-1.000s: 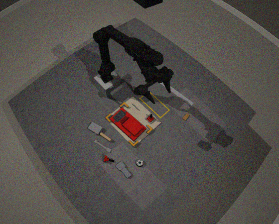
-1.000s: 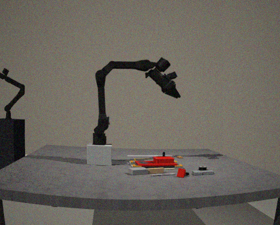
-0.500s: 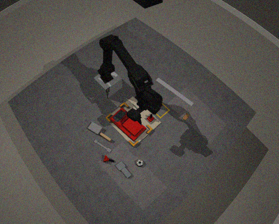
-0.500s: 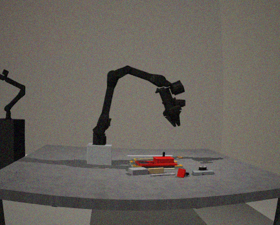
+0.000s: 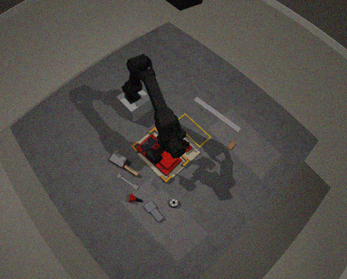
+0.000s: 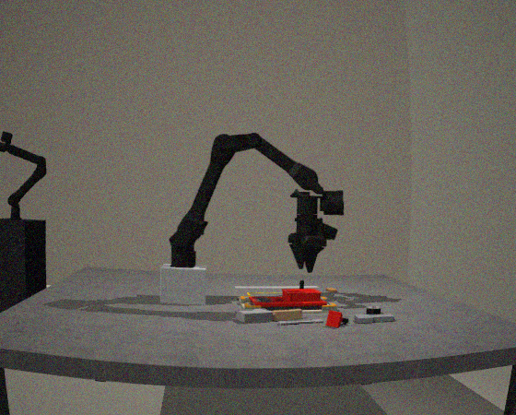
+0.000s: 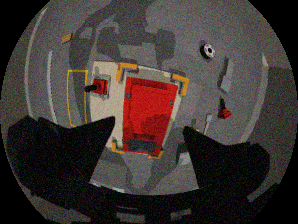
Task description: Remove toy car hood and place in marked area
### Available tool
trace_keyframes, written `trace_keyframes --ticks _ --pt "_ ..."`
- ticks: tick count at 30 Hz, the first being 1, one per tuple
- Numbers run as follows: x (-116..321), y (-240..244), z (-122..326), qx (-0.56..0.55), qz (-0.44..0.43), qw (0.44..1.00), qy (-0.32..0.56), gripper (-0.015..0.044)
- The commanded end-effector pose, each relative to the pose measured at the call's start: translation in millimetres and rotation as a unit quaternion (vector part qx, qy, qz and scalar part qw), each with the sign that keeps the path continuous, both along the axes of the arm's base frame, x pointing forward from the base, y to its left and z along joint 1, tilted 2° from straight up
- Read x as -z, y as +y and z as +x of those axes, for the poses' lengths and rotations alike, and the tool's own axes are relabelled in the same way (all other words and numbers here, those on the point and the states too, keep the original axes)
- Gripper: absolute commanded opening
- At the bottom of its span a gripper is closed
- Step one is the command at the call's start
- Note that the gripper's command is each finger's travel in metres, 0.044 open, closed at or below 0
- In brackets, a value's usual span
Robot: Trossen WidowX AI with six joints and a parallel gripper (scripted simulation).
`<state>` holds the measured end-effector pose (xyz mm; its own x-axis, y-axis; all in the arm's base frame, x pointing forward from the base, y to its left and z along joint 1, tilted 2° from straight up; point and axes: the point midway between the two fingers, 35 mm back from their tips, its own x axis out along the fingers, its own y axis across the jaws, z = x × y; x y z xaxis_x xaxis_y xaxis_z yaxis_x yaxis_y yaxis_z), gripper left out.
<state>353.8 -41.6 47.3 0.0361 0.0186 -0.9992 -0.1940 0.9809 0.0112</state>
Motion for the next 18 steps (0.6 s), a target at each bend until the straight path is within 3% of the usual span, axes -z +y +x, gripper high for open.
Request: trace_keyframes --ticks 1,18 --pt "3.3 -1.1 -5.7 -0.003 0.004 1.000 0.007 0.0440" --pt "11.8 -0.9 -5.0 -0.003 0.004 1.000 0.007 0.0440"
